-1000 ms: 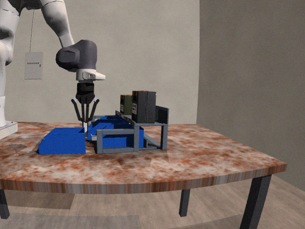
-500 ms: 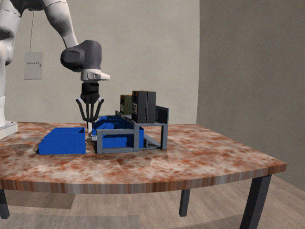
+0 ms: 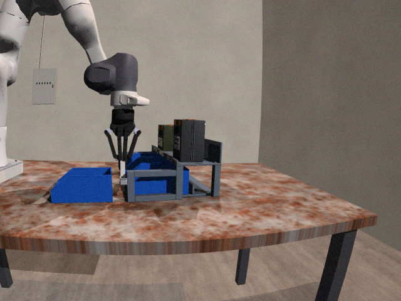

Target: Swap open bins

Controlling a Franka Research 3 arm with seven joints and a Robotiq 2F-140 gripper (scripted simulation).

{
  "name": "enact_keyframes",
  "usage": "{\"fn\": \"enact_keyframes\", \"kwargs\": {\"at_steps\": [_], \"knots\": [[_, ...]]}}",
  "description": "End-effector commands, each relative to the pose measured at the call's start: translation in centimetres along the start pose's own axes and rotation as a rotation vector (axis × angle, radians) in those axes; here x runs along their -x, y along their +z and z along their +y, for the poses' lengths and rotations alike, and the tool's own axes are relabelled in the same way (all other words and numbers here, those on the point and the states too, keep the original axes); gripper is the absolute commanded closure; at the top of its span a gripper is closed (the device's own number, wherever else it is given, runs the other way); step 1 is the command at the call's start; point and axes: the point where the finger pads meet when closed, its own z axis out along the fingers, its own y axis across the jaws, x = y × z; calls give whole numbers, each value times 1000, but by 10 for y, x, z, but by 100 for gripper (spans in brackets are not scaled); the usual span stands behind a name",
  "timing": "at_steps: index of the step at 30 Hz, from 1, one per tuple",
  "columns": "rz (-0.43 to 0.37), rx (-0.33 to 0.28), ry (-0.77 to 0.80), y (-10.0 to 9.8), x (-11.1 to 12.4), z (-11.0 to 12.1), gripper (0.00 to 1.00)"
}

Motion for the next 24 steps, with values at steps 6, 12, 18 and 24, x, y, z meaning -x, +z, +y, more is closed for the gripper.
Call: {"fn": "enact_keyframes", "kwargs": {"at_steps": [6, 12, 18, 24], "knots": [[-3, 0, -3, 0, 1, -4, 100], [-3, 0, -3, 0, 1, -5, 100], [-3, 0, -3, 0, 1, -5, 100], [-3, 0, -3, 0, 1, -5, 100]]}}
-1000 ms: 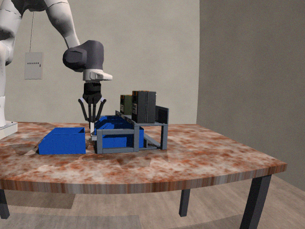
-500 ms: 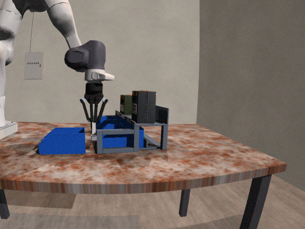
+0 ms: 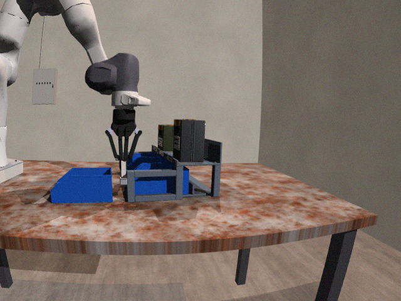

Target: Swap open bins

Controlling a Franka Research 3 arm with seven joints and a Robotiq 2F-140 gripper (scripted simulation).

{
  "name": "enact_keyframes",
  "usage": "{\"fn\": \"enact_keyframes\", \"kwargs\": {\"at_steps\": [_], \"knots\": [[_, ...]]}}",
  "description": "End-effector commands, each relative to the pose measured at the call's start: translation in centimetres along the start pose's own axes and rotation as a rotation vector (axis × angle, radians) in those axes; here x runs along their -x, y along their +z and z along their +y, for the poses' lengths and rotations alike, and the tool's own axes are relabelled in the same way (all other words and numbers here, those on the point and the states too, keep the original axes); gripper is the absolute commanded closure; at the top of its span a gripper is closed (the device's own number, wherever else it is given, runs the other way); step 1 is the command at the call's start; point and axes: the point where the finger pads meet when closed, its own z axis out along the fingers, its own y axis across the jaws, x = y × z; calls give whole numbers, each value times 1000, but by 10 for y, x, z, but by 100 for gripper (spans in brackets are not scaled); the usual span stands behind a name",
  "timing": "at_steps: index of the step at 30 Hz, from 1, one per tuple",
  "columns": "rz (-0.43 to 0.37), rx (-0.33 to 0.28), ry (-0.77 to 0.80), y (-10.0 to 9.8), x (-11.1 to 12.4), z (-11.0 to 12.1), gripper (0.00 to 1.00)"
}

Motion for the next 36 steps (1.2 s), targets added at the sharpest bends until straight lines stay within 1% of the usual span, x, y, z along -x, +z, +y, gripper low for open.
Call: {"fn": "enact_keyframes", "kwargs": {"at_steps": [1, 11, 26, 36], "knots": [[-2, -3, -2, -1, 1, -2, 100], [-2, -3, -2, -3, 1, 0, 100], [-2, -3, -2, -19, 1, 16, 100], [-2, -3, -2, -21, 1, 18, 100]]}}
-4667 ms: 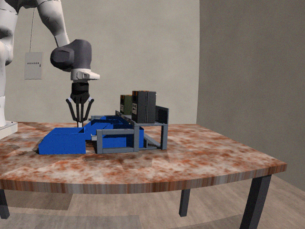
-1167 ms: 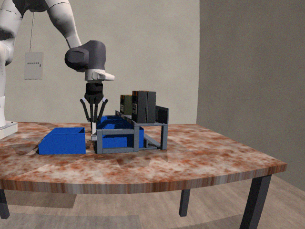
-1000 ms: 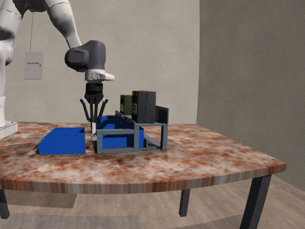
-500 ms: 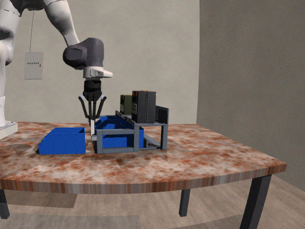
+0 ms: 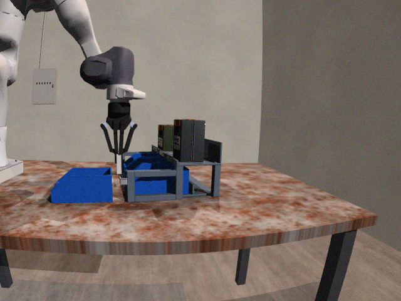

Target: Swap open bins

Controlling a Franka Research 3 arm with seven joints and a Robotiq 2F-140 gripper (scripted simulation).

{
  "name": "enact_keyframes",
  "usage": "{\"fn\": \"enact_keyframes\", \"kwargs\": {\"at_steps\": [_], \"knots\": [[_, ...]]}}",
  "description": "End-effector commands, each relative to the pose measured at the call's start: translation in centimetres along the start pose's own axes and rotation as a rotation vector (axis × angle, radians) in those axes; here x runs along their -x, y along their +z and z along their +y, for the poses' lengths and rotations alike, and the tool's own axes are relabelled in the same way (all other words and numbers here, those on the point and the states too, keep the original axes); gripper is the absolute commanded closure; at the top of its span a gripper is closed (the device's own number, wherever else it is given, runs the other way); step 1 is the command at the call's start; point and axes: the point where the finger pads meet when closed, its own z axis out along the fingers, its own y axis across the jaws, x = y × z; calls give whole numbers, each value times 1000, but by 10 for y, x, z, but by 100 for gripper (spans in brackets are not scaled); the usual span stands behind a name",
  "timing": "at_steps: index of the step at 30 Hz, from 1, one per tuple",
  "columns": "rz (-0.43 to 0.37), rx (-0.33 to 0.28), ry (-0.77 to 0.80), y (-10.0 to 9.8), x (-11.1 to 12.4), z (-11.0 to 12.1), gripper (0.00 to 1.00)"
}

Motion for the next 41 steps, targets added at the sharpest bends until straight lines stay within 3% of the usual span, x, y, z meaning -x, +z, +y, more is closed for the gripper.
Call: {"fn": "enact_keyframes", "kwargs": {"at_steps": [1, 14, 41], "knots": [[2, 5, 7, -1, -1, 3, 100], [2, 5, 7, -58, -1, 2, 100], [2, 5, 7, -60, -1, 2, 100]]}}
